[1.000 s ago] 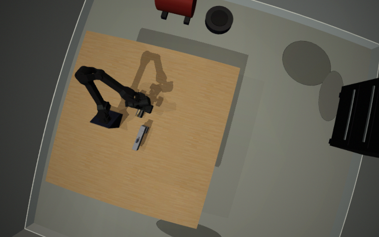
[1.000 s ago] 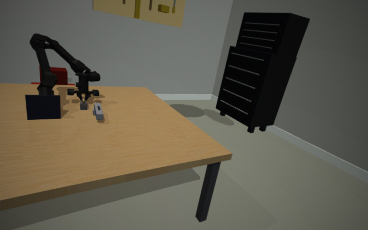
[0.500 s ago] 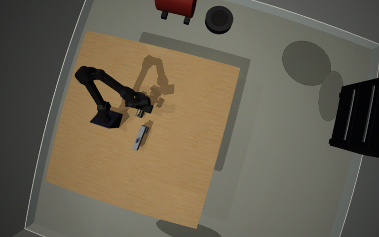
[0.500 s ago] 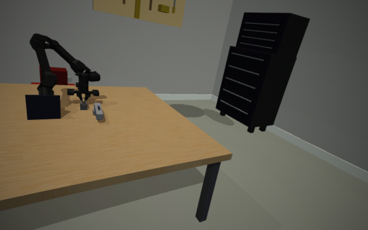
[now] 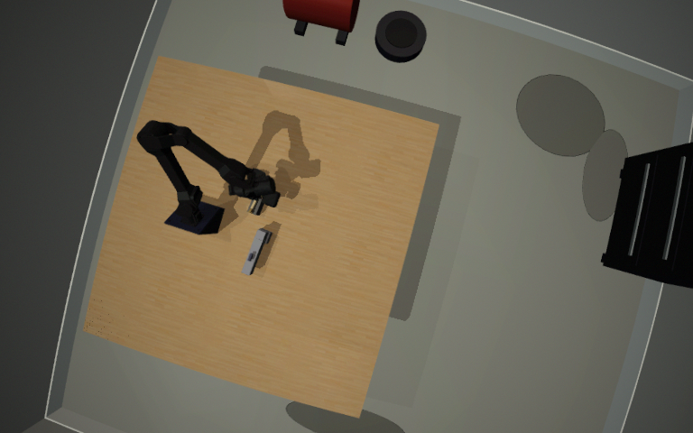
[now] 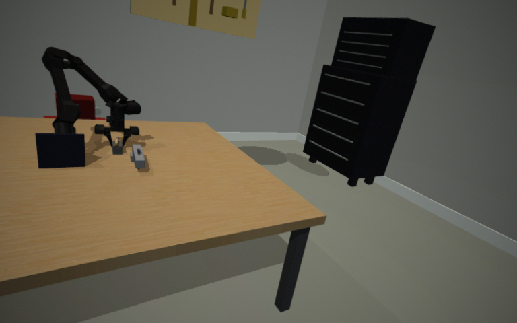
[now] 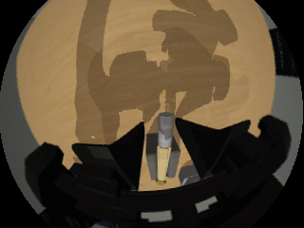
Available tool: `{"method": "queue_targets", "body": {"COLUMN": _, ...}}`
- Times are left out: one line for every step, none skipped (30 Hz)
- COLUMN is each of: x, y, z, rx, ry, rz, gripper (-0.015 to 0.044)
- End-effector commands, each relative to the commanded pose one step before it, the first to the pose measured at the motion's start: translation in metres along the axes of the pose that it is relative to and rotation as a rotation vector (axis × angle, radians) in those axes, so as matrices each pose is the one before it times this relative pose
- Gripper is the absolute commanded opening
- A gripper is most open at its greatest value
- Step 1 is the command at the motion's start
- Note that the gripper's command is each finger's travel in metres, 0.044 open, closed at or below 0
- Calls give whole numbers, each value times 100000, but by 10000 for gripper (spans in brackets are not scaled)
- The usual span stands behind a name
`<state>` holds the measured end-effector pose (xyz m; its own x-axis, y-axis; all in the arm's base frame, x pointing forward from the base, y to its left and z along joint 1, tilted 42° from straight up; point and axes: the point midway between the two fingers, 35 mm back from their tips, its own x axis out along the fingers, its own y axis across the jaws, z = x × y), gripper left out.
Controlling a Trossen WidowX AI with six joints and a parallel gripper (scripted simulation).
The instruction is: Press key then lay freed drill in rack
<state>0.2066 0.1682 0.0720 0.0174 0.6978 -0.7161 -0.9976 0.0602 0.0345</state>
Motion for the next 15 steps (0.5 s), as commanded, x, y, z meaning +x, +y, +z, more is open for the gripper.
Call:
{"method": "queue_targets", "body": {"x": 10, "y": 54, "z": -53, "rx": 182, "ry": 346, "rz": 172, "gripper": 315}}
{"method": "queue_targets", "body": {"x": 0, "y": 0, "z": 0, "rx": 0, "ry": 0, "rz": 0, "gripper": 341}}
{"method": "queue_targets", "body": {"x": 0, "y": 0, "z": 0, "rx": 0, "ry": 0, "rz": 0, "gripper": 367}}
{"method": "queue_targets", "body": {"x": 0, "y": 0, "z": 0, "rx": 0, "ry": 0, "rz": 0, "gripper": 394}}
{"method": "queue_targets", "body": {"x": 0, "y": 0, "z": 0, "rx": 0, "ry": 0, "rz": 0, "gripper": 420}}
{"method": "queue_targets", "body": {"x": 0, "y": 0, "z": 0, "rx": 0, "ry": 0, "rz": 0, "gripper": 440}}
{"method": "queue_targets", "body": {"x": -157, "y": -9, "z": 6, "rx": 83, "ry": 230, "rz": -17, "gripper": 440}}
{"method": "queue_targets", "body": {"x": -338, "y": -14, "z": 12, "rx": 178, "ry": 488, "rz": -28, "gripper": 440}}
{"method": "queue_targets", "body": {"x": -397, "y": 1, "z": 3, "rx": 203, "ry": 546, "rz": -21, "gripper": 440}}
{"method": "queue_targets", "body": {"x": -534, "y": 48, "z": -27, "rx": 251, "ry": 663, "rz": -8, "gripper": 440}}
{"method": "queue_targets", "body": {"x": -463, "y": 83, "z": -59, "rx": 175, "ry": 452, "rz": 7, "gripper": 440}}
{"method": "queue_targets", "body": {"x": -521, "y": 105, "z": -87, "rx": 125, "ry": 320, "rz": 13, "gripper": 440}}
{"method": "queue_targets", "body": {"x": -410, "y": 55, "z": -55, "rx": 40, "ry": 108, "rz": 6, "gripper": 440}}
{"method": "queue_targets", "body": {"x": -397, "y": 24, "z": -31, "rx": 12, "ry": 46, "rz": 1, "gripper": 440}}
{"method": "queue_targets", "body": {"x": -417, "y": 2, "z": -15, "rx": 4, "ry": 30, "rz": 0, "gripper": 440}}
